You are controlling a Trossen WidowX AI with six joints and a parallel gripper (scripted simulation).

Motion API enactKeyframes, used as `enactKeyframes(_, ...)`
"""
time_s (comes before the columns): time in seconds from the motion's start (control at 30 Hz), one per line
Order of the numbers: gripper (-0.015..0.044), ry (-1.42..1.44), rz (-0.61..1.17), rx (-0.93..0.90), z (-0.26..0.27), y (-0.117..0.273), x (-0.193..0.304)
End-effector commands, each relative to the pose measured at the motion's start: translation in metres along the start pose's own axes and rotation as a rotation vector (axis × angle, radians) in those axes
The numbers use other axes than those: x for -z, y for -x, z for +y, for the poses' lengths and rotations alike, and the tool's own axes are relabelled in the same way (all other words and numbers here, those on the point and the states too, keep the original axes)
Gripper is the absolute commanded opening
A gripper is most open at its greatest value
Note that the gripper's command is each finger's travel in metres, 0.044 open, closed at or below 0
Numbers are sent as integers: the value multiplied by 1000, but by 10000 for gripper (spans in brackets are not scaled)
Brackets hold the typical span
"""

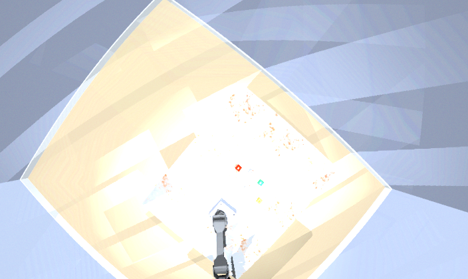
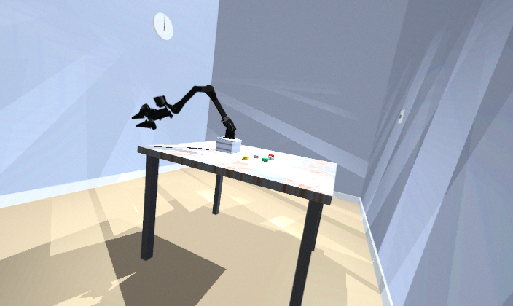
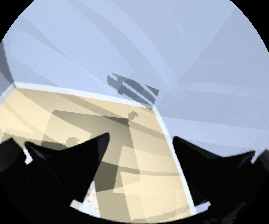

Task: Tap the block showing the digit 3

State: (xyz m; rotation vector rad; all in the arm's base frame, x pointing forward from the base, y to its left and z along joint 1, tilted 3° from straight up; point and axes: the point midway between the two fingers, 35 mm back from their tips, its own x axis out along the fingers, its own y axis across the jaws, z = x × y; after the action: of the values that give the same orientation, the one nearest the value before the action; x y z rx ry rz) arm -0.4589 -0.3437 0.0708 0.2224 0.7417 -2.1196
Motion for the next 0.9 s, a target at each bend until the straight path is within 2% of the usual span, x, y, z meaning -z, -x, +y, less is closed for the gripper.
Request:
enactKeyframes(0.0, 400, 2, 1, -9, 4, 0, -2)
enactKeyframes(0.2, 400, 73, 33, -208, 102, 10, -45)
enactKeyframes(0.4, 400, 178, 74, -419, 206, 45, -78)
enactKeyframes(0.63, 400, 341, 127, -655, 314, 116, -97)
enactKeyframes(0.87, 400, 554, 183, -875, 400, 214, -93)
